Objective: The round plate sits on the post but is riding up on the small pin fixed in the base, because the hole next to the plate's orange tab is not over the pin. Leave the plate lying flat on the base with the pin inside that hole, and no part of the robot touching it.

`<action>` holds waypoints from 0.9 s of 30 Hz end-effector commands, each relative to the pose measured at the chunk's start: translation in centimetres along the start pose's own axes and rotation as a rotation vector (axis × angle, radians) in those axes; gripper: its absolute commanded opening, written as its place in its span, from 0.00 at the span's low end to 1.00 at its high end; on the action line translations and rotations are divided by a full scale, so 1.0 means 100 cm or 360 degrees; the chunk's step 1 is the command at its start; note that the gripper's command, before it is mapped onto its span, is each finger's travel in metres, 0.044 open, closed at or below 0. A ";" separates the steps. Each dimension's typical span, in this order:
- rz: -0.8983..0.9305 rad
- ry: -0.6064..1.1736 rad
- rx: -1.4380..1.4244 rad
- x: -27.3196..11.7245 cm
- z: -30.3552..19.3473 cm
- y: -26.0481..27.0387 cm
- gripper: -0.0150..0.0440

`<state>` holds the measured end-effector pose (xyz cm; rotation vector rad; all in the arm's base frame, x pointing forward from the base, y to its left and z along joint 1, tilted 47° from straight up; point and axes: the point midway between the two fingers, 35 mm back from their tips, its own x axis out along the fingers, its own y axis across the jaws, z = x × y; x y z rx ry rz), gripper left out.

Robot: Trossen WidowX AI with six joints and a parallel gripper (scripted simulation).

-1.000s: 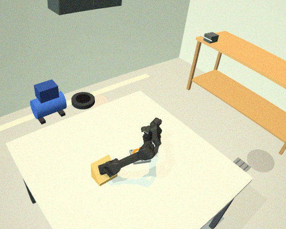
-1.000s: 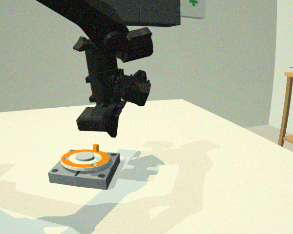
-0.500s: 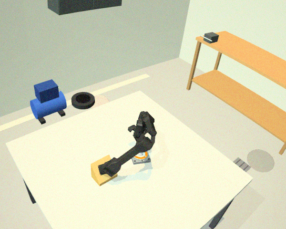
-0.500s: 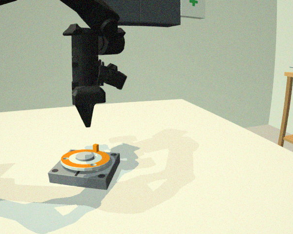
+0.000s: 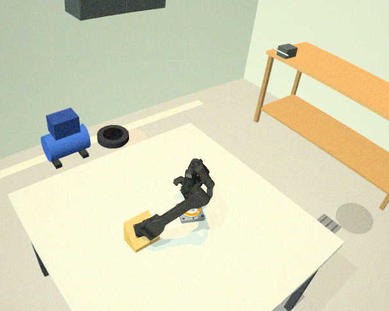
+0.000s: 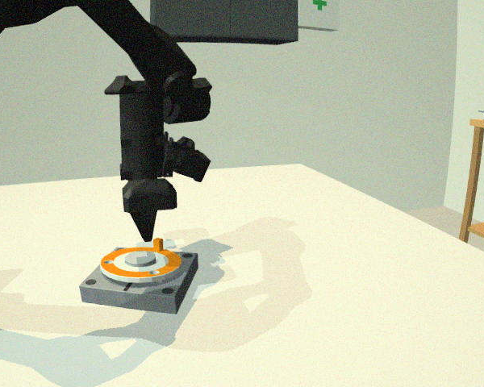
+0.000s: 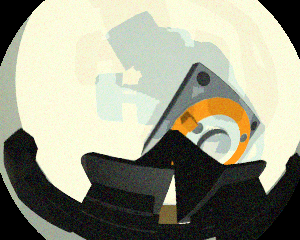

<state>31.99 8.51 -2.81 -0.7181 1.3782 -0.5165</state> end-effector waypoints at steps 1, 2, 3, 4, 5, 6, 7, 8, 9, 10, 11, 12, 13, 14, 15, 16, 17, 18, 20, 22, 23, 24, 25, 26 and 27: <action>-0.0004 -0.0004 -0.0008 0.002 0.002 -0.001 0.25; -0.0005 -0.0004 -0.0008 0.002 0.004 -0.002 0.25; -0.0005 -0.0004 -0.0007 0.002 0.005 -0.002 0.25; -0.0005 -0.0004 -0.0007 0.002 0.007 -0.003 0.25; -0.0005 -0.0004 -0.0007 0.002 0.008 -0.003 0.25; -0.0005 -0.0004 -0.0007 0.002 0.009 -0.004 0.25; -0.0005 -0.0004 -0.0007 0.002 0.011 -0.004 0.25; -0.0005 -0.0005 -0.0007 0.002 0.012 -0.005 0.25; -0.0005 -0.0005 -0.0007 0.002 0.014 -0.006 0.25; -0.0005 -0.0005 -0.0007 0.002 0.015 -0.007 0.25; -0.0005 -0.0005 -0.0007 0.002 0.016 -0.008 0.25; -0.0005 -0.0005 -0.0007 0.002 0.017 -0.009 0.25; -0.0006 -0.0005 -0.0007 0.002 0.018 -0.011 0.25; -0.0006 -0.0005 -0.0007 0.002 0.019 -0.011 0.25; -0.0006 -0.0005 -0.0007 0.002 0.020 -0.012 0.25; -0.0006 -0.0005 -0.0006 0.002 0.021 -0.013 0.25; -0.0006 -0.0005 -0.0006 0.002 0.022 -0.014 0.25; -0.0006 -0.0005 -0.0006 0.002 0.023 -0.015 0.25; -0.0006 -0.0005 -0.0006 0.002 0.025 -0.017 0.25; -0.0007 -0.0005 -0.0006 0.002 0.027 -0.019 0.25; -0.0007 -0.0005 -0.0006 0.002 0.027 -0.021 0.25; -0.0007 -0.0005 -0.0006 0.002 0.028 -0.022 0.25; -0.0007 -0.0005 -0.0006 0.002 0.028 -0.023 0.25; -0.0007 -0.0005 -0.0006 0.002 0.029 -0.024 0.25; -0.0007 -0.0005 -0.0006 0.002 0.030 -0.024 0.25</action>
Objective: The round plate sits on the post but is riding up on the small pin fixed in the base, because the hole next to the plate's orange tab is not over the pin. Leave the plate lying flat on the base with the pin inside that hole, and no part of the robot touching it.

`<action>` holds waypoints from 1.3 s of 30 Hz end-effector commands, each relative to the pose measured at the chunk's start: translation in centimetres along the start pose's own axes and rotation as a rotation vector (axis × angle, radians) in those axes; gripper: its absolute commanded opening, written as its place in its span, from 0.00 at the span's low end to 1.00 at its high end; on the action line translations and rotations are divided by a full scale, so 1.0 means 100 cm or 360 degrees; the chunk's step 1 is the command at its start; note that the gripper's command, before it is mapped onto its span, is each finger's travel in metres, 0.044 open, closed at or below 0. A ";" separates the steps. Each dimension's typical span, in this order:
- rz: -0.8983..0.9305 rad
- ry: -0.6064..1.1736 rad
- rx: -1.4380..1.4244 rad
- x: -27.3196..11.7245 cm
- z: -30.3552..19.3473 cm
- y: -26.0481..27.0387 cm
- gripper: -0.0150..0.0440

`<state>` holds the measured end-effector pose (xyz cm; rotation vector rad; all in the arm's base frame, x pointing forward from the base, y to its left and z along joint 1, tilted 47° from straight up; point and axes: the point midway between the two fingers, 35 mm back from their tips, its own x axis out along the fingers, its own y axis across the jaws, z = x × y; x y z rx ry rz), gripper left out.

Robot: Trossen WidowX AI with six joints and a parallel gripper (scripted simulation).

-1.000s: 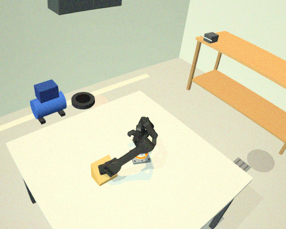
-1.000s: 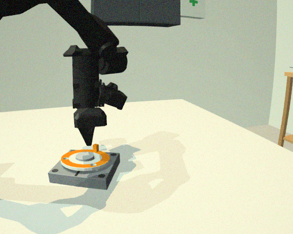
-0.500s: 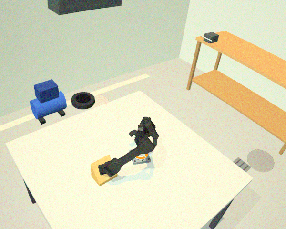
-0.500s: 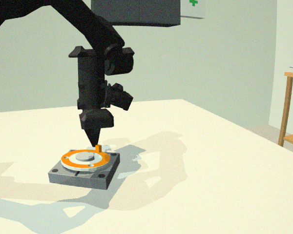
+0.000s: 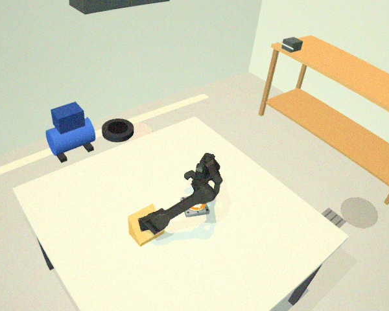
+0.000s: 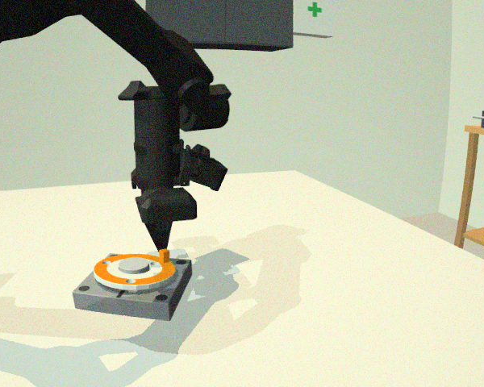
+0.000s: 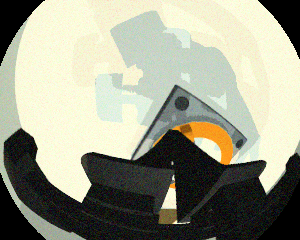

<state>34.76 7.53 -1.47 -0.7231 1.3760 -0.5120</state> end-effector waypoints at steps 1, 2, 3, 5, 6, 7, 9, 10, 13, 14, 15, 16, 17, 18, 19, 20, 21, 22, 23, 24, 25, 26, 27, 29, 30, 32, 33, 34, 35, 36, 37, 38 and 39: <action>-0.0006 0.0001 0.0002 0.001 0.004 -0.007 0.25; -0.0006 0.0001 0.0002 0.000 0.005 -0.008 0.25; -0.0006 0.0001 0.0002 0.000 0.005 -0.009 0.25; -0.0007 0.0001 0.0002 0.000 0.006 -0.011 0.25; -0.0007 0.0001 0.0002 0.000 0.007 -0.012 0.25; -0.0007 0.0001 0.0002 0.000 0.007 -0.013 0.25; -0.0007 0.0001 0.0002 0.000 0.008 -0.015 0.25; -0.0007 0.0001 0.0002 0.000 0.008 -0.016 0.25; -0.0007 0.0001 0.0002 0.000 0.009 -0.019 0.25; -0.0007 0.0001 0.0002 0.000 0.009 -0.020 0.25; -0.0008 0.0001 0.0002 0.000 0.009 -0.021 0.25; -0.0008 0.0001 0.0002 0.000 0.010 -0.022 0.25; -0.0008 0.0001 0.0002 0.000 0.010 -0.023 0.25; -0.0008 0.0001 0.0002 0.000 0.010 -0.024 0.25; -0.0008 0.0001 0.0002 0.000 0.010 -0.025 0.25; -0.0008 0.0001 0.0002 0.000 0.010 -0.026 0.25; -0.0008 0.0001 0.0002 0.000 0.010 -0.027 0.25; -0.0008 0.0001 0.0002 0.000 0.011 -0.028 0.25; -0.0008 0.0001 0.0002 0.000 0.011 -0.029 0.25; -0.0008 0.0001 0.0002 0.000 0.011 -0.030 0.25; -0.0008 0.0001 0.0002 0.000 0.011 -0.031 0.25; -0.0009 0.0001 0.0002 0.000 0.010 -0.032 0.25; -0.0009 0.0001 0.0002 0.000 0.010 -0.033 0.25; -0.0009 0.0001 0.0002 -0.001 0.010 -0.036 0.25; -0.0009 0.0001 0.0001 -0.001 0.010 -0.037 0.25; -0.0009 0.0001 0.0001 -0.001 0.009 -0.040 0.25; -0.0009 0.0001 0.0001 -0.001 0.009 -0.041 0.25; -0.0009 0.0001 0.0001 -0.001 0.009 -0.042 0.25; -0.0009 0.0001 0.0001 -0.001 0.008 -0.043 0.25; -0.0010 0.0001 0.0001 -0.001 0.008 -0.045 0.25; -0.0010 0.0001 0.0001 -0.001 0.008 -0.046 0.25; -0.0010 0.0001 0.0001 -0.001 0.007 -0.047 0.25; -0.0010 0.0001 0.0001 -0.001 0.007 -0.049 0.25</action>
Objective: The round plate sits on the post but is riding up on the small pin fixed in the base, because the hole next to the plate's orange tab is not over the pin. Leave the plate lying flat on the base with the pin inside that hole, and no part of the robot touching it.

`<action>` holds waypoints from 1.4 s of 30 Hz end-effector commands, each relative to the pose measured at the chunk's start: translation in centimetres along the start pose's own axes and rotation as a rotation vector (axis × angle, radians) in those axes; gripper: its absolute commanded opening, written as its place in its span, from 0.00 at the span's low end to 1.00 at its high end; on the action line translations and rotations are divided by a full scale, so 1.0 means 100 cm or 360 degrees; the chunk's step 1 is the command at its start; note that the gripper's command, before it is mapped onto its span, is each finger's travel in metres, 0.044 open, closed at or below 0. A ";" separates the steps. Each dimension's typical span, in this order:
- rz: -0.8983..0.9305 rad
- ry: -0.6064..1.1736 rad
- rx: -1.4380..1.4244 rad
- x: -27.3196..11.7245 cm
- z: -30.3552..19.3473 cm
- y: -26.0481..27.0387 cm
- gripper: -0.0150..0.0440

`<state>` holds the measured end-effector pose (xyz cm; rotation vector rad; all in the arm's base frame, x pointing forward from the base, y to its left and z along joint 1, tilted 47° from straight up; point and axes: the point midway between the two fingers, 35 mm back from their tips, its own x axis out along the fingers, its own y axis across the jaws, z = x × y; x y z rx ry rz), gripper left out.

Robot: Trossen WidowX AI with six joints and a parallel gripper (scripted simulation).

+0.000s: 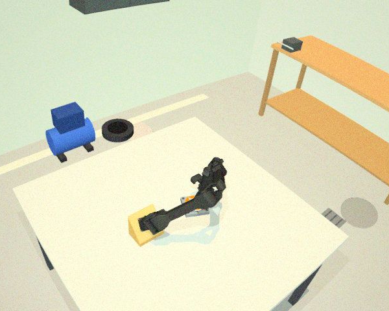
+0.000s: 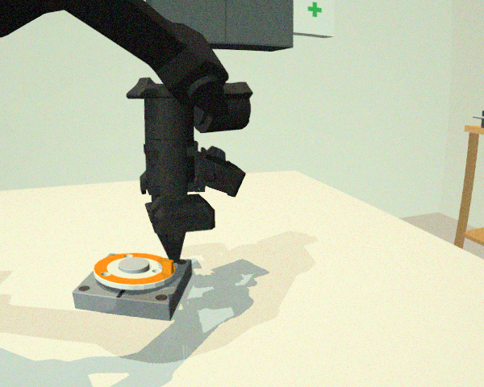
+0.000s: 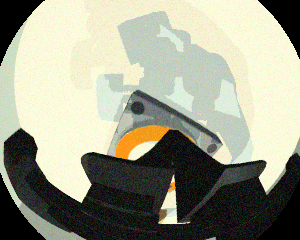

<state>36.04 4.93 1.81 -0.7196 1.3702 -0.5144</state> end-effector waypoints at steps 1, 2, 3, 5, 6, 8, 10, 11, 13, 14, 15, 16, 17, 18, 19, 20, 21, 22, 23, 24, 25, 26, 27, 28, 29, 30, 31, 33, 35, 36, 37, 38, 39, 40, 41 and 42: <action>-0.0009 0.0008 -0.0008 0.001 -0.003 -0.008 0.25; -0.0009 0.0008 -0.0008 0.001 -0.004 -0.009 0.25; -0.0009 0.0008 -0.0008 0.001 -0.004 -0.010 0.25; -0.0010 0.0008 -0.0008 0.001 -0.006 -0.013 0.25; -0.0010 0.0008 -0.0008 0.001 -0.006 -0.015 0.25; -0.0010 0.0008 -0.0008 0.001 -0.008 -0.017 0.25; -0.0010 0.0008 -0.0009 0.001 -0.009 -0.020 0.25; -0.0010 0.0009 -0.0009 0.001 -0.010 -0.021 0.25; -0.0010 0.0009 -0.0009 0.000 -0.012 -0.023 0.25; -0.0011 0.0009 -0.0009 0.000 -0.013 -0.024 0.25; -0.0011 0.0009 -0.0009 0.000 -0.014 -0.025 0.25; -0.0011 0.0009 -0.0009 0.000 -0.015 -0.026 0.25; -0.0011 0.0009 -0.0009 -0.001 -0.016 -0.027 0.25; -0.0011 0.0009 -0.0009 -0.001 -0.017 -0.028 0.25; -0.0011 0.0009 -0.0009 -0.001 -0.018 -0.029 0.25; -0.0011 0.0009 -0.0010 -0.001 -0.019 -0.030 0.25; -0.0011 0.0009 -0.0010 -0.001 -0.020 -0.031 0.25; -0.0011 0.0009 -0.0010 -0.001 -0.022 -0.032 0.25; -0.0011 0.0010 -0.0010 -0.002 -0.023 -0.033 0.25; -0.0011 0.0010 -0.0010 -0.002 -0.024 -0.033 0.25; -0.0011 0.0010 -0.0010 -0.002 -0.025 -0.034 0.25; -0.0011 0.0010 -0.0010 -0.002 -0.026 -0.035 0.25; -0.0011 0.0010 -0.0010 -0.002 -0.028 -0.035 0.25; -0.0011 0.0010 -0.0010 -0.002 -0.029 -0.036 0.25; -0.0011 0.0010 -0.0010 -0.002 -0.030 -0.036 0.25; -0.0011 0.0010 -0.0011 -0.003 -0.031 -0.037 0.25; -0.0011 0.0010 -0.0011 -0.003 -0.032 -0.038 0.25; -0.0012 0.0011 -0.0011 -0.003 -0.035 -0.038 0.25; -0.0012 0.0011 -0.0011 -0.003 -0.037 -0.039 0.25; -0.0012 0.0011 -0.0011 -0.003 -0.039 -0.039 0.25; -0.0012 0.0011 -0.0011 -0.003 -0.040 -0.040 0.25; -0.0012 0.0011 -0.0011 -0.003 -0.041 -0.040 0.25; -0.0012 0.0011 -0.0011 -0.003 -0.042 -0.040 0.25; -0.0012 0.0011 -0.0012 -0.003 -0.043 -0.040 0.25; -0.0012 0.0011 -0.0012 -0.003 -0.045 -0.041 0.25; -0.0012 0.0011 -0.0012 -0.003 -0.046 -0.041 0.25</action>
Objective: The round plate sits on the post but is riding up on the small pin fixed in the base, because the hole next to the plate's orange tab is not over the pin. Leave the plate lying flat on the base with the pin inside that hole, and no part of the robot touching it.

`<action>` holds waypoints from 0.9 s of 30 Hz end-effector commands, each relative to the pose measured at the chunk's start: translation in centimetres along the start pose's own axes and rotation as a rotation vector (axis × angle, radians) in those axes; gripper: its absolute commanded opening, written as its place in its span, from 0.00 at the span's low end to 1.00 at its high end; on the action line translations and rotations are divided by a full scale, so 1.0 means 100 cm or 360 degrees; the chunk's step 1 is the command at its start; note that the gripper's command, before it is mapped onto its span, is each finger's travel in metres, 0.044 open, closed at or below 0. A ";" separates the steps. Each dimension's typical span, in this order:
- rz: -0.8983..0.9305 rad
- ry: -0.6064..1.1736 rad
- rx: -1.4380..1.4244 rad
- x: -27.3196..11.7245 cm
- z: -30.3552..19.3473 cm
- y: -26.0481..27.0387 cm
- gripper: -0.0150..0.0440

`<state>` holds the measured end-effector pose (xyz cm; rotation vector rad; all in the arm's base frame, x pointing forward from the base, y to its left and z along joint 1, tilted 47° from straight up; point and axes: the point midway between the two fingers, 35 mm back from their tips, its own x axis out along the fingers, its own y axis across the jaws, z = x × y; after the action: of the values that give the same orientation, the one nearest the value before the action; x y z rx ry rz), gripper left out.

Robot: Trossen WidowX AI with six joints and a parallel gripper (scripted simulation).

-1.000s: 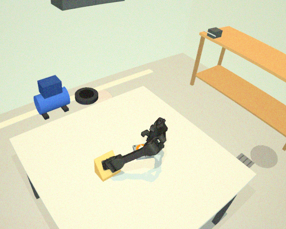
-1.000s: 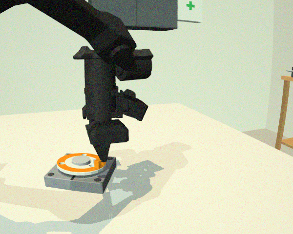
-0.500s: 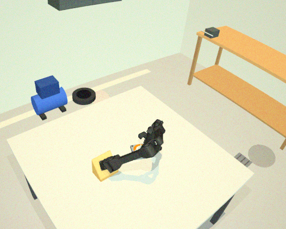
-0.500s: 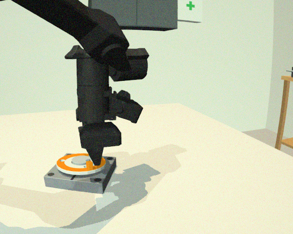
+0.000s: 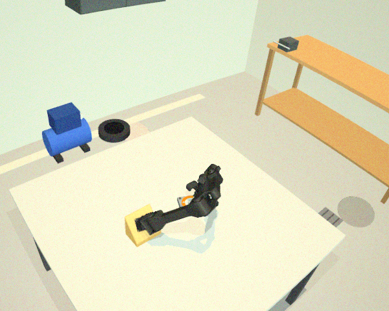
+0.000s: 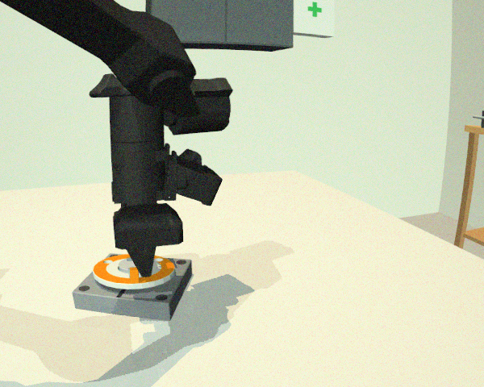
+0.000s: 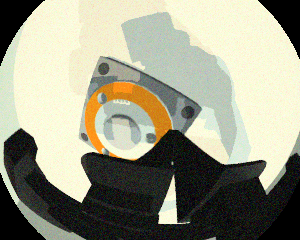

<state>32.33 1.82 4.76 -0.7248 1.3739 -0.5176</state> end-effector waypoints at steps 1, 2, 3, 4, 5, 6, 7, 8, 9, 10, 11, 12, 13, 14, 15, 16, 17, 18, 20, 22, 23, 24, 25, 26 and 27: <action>-0.0004 0.0005 -0.0007 0.001 -0.007 -0.001 0.25; -0.0004 0.0005 -0.0007 0.001 -0.008 -0.001 0.25; -0.0004 0.0005 -0.0007 0.001 -0.009 -0.001 0.25; -0.0004 0.0005 -0.0007 0.001 -0.009 -0.001 0.25; -0.0004 0.0005 -0.0007 0.001 -0.010 -0.001 0.25; -0.0004 0.0005 -0.0007 0.001 -0.010 -0.001 0.25; -0.0004 0.0005 -0.0007 0.001 -0.011 -0.001 0.25; -0.0004 0.0005 -0.0007 0.001 -0.012 -0.001 0.25; -0.0004 0.0005 -0.0007 0.001 -0.012 -0.001 0.25; -0.0004 0.0005 -0.0007 0.000 -0.013 -0.001 0.25; -0.0004 0.0005 -0.0007 0.000 -0.013 -0.001 0.25; -0.0004 0.0005 -0.0007 0.000 -0.014 -0.001 0.25; -0.0004 0.0005 -0.0007 0.000 -0.014 -0.001 0.25; -0.0004 0.0005 -0.0007 0.000 -0.015 -0.001 0.25; -0.0004 0.0005 -0.0007 0.001 -0.015 -0.001 0.25; -0.0004 0.0005 -0.0007 0.001 -0.016 0.000 0.25; -0.0004 0.0005 -0.0007 0.001 -0.016 0.000 0.25; -0.0004 0.0005 -0.0007 0.001 -0.017 0.000 0.25; -0.0004 0.0005 -0.0007 -0.002 -0.016 0.000 0.25; -0.0002 0.0005 -0.0008 -0.009 -0.015 0.000 0.25; -0.0001 0.0005 -0.0008 -0.014 -0.015 0.000 0.25; -0.0001 0.0005 -0.0008 -0.019 -0.015 0.000 0.25; 0.0000 0.0005 -0.0008 -0.024 -0.016 0.000 0.25; 0.0000 0.0006 -0.0008 -0.029 -0.016 0.000 0.25; 0.0000 0.0006 -0.0008 -0.034 -0.017 0.000 0.25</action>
<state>30.36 2.88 5.98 -0.7365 1.3850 -0.5180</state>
